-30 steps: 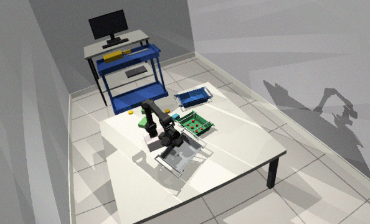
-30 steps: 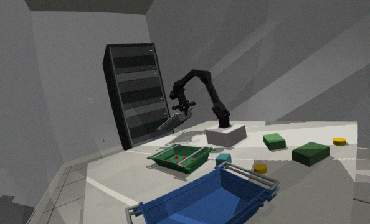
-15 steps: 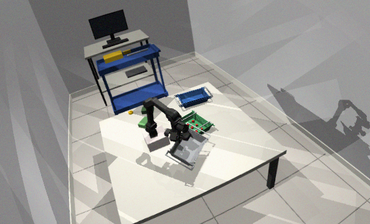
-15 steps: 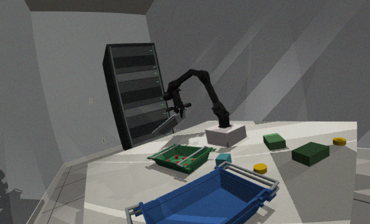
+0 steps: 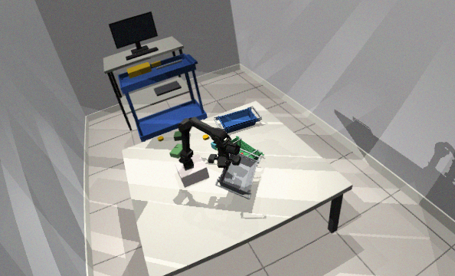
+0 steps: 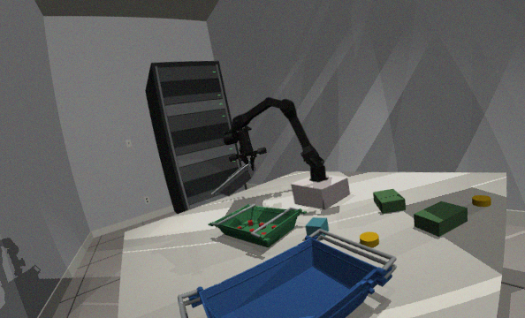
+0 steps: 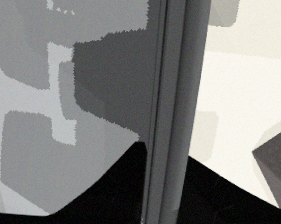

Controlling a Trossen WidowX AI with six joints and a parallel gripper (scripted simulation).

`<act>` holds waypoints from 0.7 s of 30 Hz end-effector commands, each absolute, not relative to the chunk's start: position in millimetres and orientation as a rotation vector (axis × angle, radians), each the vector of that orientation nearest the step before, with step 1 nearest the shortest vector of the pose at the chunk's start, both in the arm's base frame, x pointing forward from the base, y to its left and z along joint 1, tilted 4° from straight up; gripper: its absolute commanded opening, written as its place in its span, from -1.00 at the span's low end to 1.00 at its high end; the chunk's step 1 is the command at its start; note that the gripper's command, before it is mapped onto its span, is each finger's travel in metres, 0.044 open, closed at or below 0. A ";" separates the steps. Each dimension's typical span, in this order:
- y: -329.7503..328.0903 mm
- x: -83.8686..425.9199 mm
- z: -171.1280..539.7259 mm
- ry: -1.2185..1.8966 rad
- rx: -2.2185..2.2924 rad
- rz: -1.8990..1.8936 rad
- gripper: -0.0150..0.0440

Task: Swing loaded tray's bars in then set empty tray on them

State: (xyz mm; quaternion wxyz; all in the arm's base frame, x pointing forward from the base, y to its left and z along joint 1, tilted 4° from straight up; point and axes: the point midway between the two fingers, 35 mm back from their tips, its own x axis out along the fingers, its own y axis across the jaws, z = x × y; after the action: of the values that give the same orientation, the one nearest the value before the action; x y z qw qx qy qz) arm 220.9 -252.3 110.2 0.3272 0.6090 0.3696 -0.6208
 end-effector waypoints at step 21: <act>-175.9 285.2 120.0 1.108 1.417 -1.396 -0.49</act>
State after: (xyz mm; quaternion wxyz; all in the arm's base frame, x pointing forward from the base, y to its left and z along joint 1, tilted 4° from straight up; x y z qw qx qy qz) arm 276.7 -186.3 112.6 0.4016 0.5648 0.4422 -0.5694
